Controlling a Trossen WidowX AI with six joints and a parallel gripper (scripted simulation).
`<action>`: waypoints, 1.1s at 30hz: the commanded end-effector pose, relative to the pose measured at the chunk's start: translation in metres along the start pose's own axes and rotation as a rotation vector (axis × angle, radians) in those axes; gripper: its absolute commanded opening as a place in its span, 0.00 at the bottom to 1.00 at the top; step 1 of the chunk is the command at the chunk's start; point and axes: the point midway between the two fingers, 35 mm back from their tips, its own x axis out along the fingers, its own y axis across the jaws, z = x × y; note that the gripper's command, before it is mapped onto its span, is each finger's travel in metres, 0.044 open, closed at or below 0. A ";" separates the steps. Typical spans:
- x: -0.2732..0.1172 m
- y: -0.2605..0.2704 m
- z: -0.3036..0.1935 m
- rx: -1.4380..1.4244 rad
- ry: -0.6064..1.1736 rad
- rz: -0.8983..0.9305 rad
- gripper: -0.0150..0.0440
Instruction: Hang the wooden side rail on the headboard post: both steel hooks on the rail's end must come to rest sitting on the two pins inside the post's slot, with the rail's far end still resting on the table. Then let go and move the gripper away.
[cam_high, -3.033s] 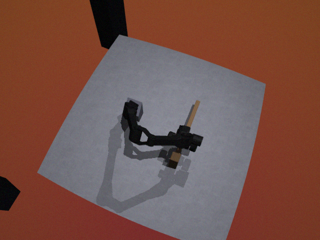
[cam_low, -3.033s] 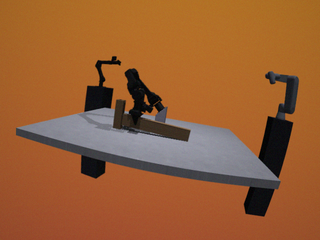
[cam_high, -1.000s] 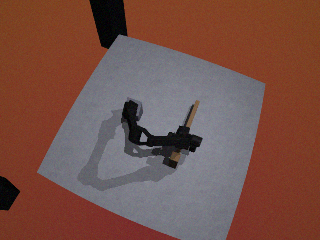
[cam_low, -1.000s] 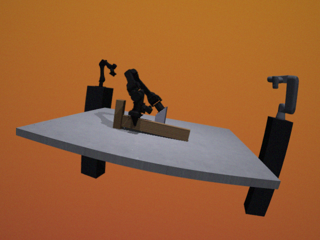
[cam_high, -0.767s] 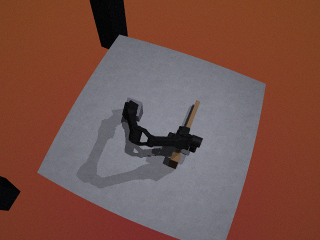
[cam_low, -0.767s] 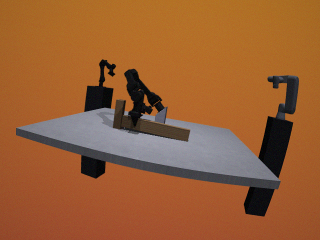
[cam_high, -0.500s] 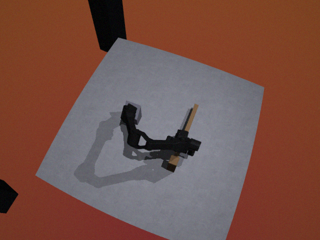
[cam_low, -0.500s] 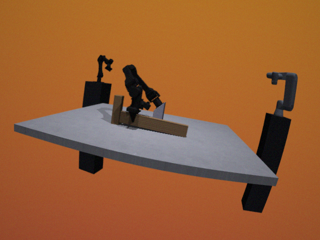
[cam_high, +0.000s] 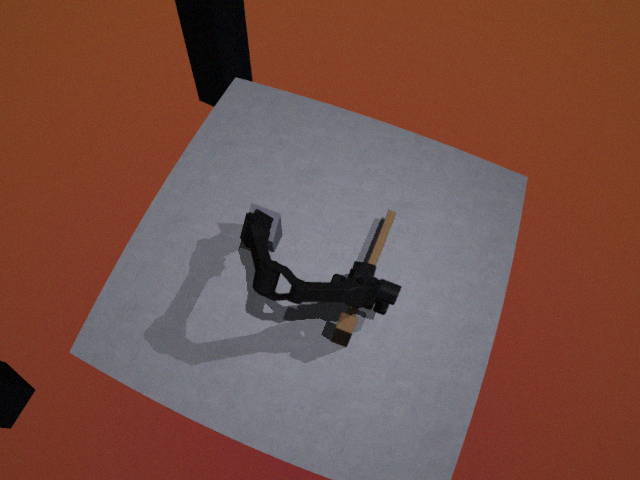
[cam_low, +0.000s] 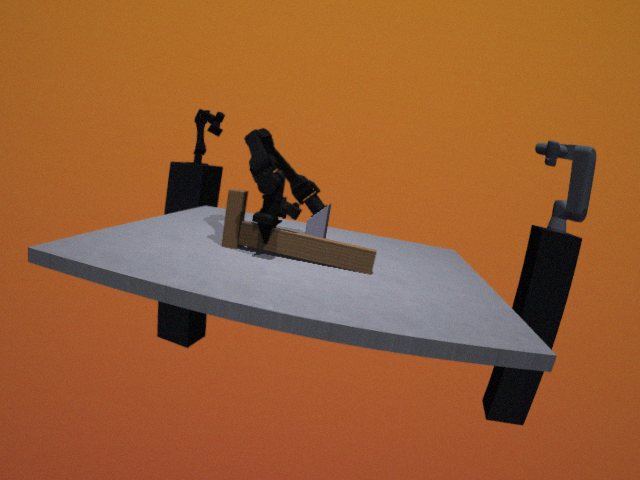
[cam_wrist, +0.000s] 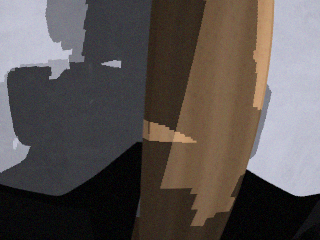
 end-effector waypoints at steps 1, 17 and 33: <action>0.000 0.000 0.000 0.000 0.000 0.000 0.34; -0.034 0.000 0.001 0.002 0.003 -0.005 1.00; -0.040 0.000 0.028 -0.004 0.003 -0.008 1.00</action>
